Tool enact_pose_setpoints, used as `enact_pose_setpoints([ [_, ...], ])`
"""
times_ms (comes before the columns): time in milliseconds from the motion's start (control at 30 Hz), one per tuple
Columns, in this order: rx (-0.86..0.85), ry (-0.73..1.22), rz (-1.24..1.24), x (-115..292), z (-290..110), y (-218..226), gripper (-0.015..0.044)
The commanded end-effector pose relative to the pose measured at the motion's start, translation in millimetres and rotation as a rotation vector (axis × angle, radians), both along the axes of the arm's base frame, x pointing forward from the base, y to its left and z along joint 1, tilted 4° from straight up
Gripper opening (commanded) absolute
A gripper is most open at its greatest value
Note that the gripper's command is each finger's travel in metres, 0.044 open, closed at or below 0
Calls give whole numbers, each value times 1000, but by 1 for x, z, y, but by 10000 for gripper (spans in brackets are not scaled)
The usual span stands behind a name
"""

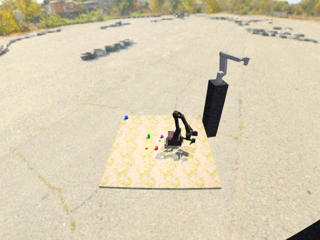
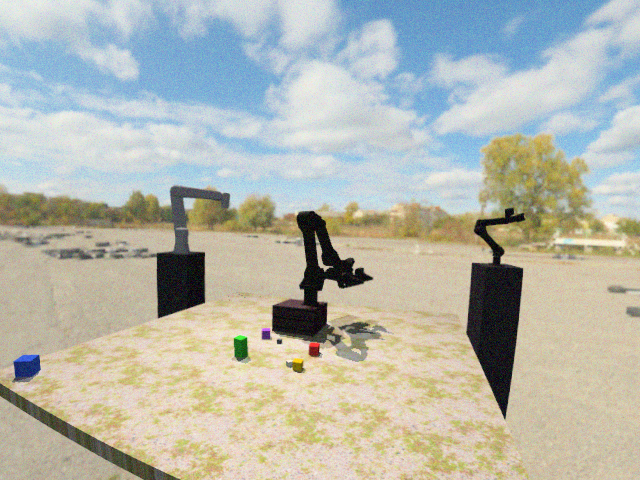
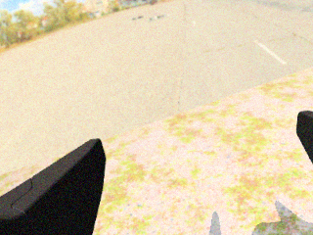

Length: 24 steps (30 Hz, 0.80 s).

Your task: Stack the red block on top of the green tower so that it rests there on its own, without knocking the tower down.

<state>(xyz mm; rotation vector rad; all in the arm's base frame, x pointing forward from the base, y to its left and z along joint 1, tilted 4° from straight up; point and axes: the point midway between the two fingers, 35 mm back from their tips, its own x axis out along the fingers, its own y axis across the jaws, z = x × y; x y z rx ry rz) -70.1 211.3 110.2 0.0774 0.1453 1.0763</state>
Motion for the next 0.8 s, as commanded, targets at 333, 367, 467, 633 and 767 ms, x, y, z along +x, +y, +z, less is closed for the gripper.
enact_pose_setpoints([
  [333,-200,-35,-175,36,-16,20,440],
  [367,-222,-35,-189,39,-18,21,440],
  [467,-289,-32,-232,50,-24,25,440],
  [633,-400,-17,-297,68,-34,30,440],
  [767,-426,88,-316,72,-44,35,440],
])
